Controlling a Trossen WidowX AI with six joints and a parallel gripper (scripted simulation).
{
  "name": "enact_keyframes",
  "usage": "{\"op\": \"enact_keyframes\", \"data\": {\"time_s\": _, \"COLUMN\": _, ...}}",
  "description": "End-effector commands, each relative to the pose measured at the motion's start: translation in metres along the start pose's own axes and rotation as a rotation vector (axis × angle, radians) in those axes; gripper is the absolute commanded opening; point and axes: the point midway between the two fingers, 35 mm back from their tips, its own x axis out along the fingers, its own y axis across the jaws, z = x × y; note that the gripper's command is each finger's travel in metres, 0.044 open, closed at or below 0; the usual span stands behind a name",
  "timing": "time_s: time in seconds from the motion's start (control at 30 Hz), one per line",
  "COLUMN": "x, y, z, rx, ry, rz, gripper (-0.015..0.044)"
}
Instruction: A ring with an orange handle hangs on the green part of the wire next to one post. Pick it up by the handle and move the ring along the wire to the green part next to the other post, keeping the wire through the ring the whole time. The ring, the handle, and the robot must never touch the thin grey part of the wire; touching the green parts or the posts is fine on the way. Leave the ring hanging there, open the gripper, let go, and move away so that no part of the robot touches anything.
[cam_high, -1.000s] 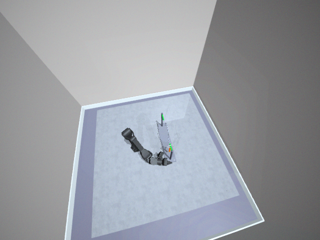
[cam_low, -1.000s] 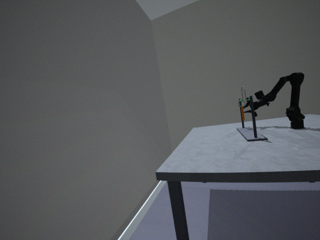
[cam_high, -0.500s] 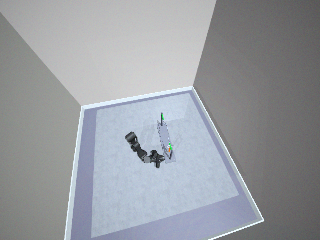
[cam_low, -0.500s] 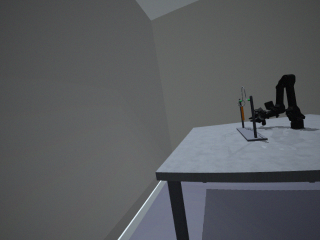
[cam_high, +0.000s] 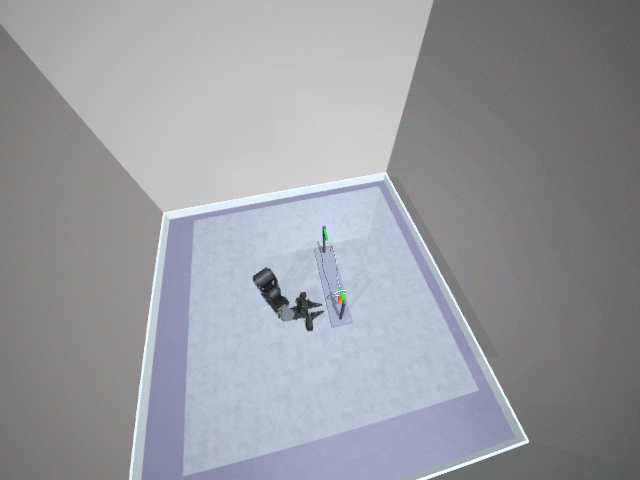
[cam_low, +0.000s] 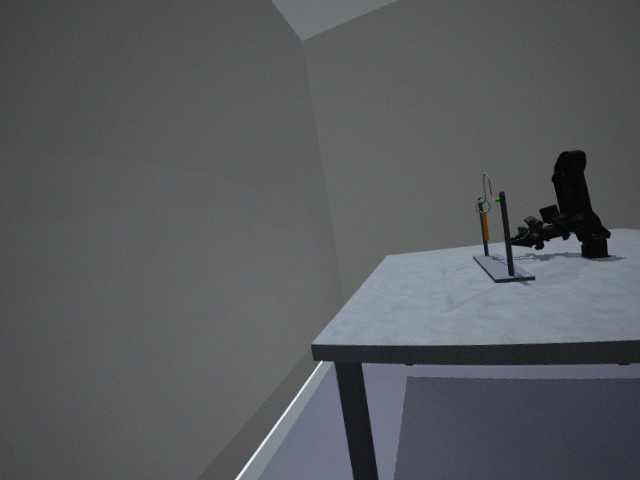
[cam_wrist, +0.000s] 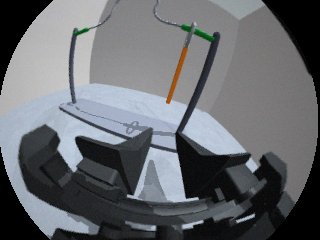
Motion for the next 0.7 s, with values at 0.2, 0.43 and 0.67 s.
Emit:
{"op": "enact_keyframes", "data": {"time_s": 0.2, "x": 0.028, "y": -0.004, "z": 0.03, "rx": 0.098, "ry": -0.029, "rz": -0.015, "gripper": 0.016}}
{"op": "enact_keyframes", "data": {"time_s": 0.43, "x": 0.041, "y": -0.004, "z": 0.05, "rx": 0.146, "ry": -0.061, "rz": -0.024, "gripper": 0.016}}
{"op": "enact_keyframes", "data": {"time_s": 0.67, "x": 0.047, "y": -0.006, "z": 0.051, "rx": 0.145, "ry": -0.061, "rz": -0.024, "gripper": 0.016}}
